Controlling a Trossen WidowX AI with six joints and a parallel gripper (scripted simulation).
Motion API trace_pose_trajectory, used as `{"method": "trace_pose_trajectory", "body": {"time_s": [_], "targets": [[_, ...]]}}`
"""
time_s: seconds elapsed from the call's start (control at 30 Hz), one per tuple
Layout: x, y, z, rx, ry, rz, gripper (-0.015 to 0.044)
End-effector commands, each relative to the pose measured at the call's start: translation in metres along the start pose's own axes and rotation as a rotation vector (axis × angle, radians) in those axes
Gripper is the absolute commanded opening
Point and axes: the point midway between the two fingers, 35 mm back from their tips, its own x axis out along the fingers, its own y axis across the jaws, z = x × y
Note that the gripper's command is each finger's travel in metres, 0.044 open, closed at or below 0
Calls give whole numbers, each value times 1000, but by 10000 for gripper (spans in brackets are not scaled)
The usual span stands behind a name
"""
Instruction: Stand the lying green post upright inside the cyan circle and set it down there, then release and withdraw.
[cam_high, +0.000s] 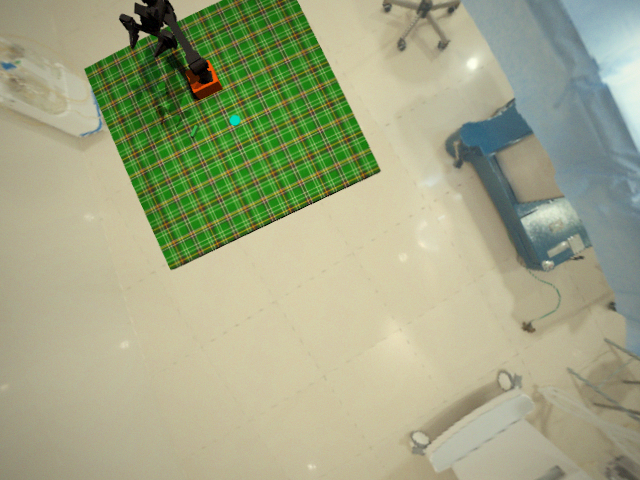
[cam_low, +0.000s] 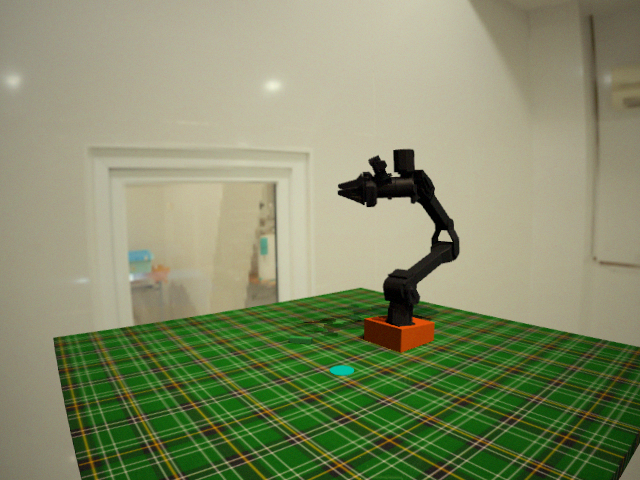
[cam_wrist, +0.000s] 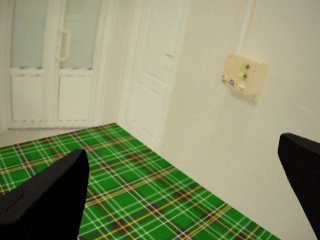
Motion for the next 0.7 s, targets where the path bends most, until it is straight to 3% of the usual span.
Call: {"method": "trace_pose_trajectory", "body": {"time_s": [0.0, 0.2, 0.67], "targets": [[1, 1, 0, -3, 6, 1, 374], [45, 35, -15, -85, 221, 31, 233], [150, 69, -136, -13, 940, 78, 233]]}}
